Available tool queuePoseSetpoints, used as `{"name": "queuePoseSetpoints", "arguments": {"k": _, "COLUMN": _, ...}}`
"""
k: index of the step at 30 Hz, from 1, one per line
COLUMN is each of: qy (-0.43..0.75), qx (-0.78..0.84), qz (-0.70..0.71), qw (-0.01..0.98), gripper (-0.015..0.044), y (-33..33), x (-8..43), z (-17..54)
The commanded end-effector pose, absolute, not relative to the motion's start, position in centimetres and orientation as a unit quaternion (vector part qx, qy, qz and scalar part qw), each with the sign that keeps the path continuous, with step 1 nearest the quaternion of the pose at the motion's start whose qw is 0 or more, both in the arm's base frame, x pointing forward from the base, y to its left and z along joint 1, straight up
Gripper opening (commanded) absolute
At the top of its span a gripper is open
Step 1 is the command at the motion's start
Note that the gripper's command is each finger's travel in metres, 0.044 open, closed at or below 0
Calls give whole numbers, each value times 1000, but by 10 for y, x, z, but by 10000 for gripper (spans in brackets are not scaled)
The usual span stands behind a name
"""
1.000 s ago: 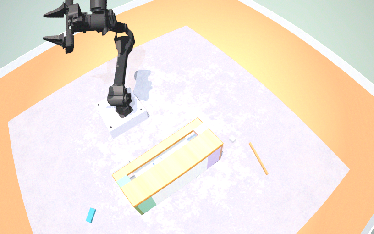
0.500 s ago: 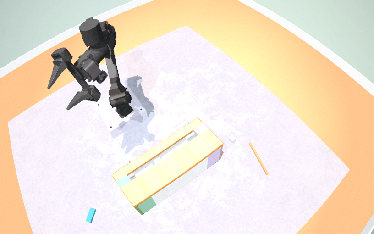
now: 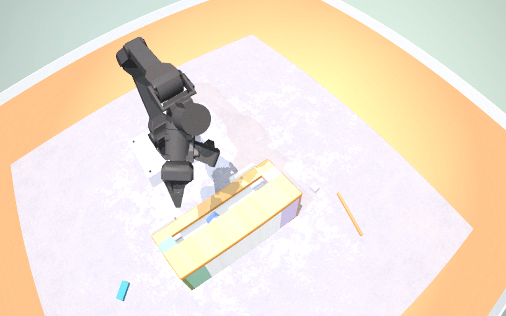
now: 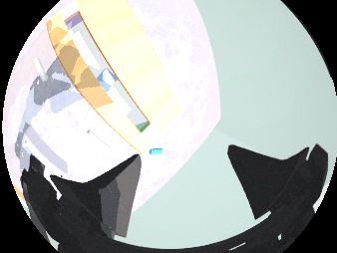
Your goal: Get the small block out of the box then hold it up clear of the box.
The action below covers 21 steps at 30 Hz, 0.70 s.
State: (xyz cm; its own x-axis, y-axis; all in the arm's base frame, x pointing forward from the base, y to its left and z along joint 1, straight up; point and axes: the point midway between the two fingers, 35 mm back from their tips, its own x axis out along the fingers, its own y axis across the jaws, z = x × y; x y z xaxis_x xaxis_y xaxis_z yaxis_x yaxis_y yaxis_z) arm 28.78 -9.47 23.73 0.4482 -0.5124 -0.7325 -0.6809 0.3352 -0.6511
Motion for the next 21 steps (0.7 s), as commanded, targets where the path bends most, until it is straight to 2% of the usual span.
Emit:
{"name": "queuePoseSetpoints", "arguments": {"k": 1, "qy": 552, "qx": -578, "qz": 196, "qw": 568, "gripper": 400, "y": -60, "x": 289, "z": 194}}
{"name": "queuePoseSetpoints", "arguments": {"k": 7, "qy": 592, "qx": -561, "qz": 384, "qw": 433, "gripper": 400, "y": -4, "x": 265, "z": 139}}
{"name": "queuePoseSetpoints", "arguments": {"k": 21, "qy": 593, "qx": -560, "qz": 389, "qw": 429, "gripper": 400, "y": -2, "x": 266, "z": 129}}
